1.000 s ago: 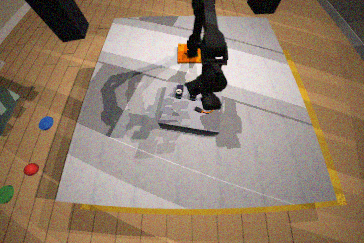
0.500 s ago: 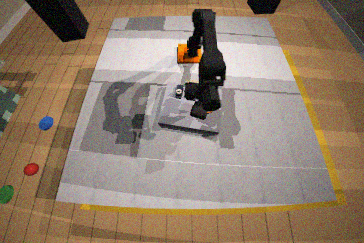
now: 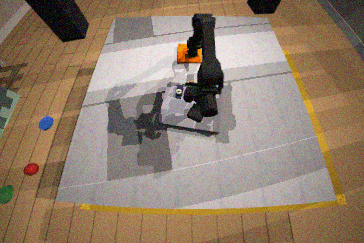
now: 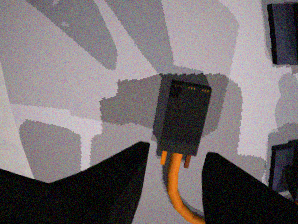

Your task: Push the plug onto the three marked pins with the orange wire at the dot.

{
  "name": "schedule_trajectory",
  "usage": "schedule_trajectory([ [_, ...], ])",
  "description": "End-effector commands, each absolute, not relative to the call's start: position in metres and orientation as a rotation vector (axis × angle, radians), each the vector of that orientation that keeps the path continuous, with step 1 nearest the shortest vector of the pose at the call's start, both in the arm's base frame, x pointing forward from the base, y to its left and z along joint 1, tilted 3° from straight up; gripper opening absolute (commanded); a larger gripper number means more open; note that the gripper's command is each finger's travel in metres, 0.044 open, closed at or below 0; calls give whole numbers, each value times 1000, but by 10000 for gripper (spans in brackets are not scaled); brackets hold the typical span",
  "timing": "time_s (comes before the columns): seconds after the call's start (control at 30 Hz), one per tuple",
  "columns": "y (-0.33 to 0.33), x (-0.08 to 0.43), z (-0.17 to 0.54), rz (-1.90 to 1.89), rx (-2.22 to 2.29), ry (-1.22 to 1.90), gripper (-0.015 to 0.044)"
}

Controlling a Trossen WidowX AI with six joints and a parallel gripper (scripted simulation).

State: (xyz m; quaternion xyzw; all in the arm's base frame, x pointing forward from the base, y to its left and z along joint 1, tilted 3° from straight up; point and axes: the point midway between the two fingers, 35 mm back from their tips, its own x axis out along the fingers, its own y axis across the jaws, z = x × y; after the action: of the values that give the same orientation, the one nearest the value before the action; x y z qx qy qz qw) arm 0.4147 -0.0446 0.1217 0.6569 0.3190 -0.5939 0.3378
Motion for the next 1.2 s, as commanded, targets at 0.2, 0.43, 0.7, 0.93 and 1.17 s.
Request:
schedule_trajectory([
  [0.2,-43,414,107,-1563,1711,839,115],
  [0.43,-43,414,96,-1563,1711,839,115],
  [0.7,-43,415,95,-1563,1711,839,16],
  [0.93,-44,415,106,-1563,1711,839,0],
  [1.17,-44,413,138,-1563,1711,839,0],
])
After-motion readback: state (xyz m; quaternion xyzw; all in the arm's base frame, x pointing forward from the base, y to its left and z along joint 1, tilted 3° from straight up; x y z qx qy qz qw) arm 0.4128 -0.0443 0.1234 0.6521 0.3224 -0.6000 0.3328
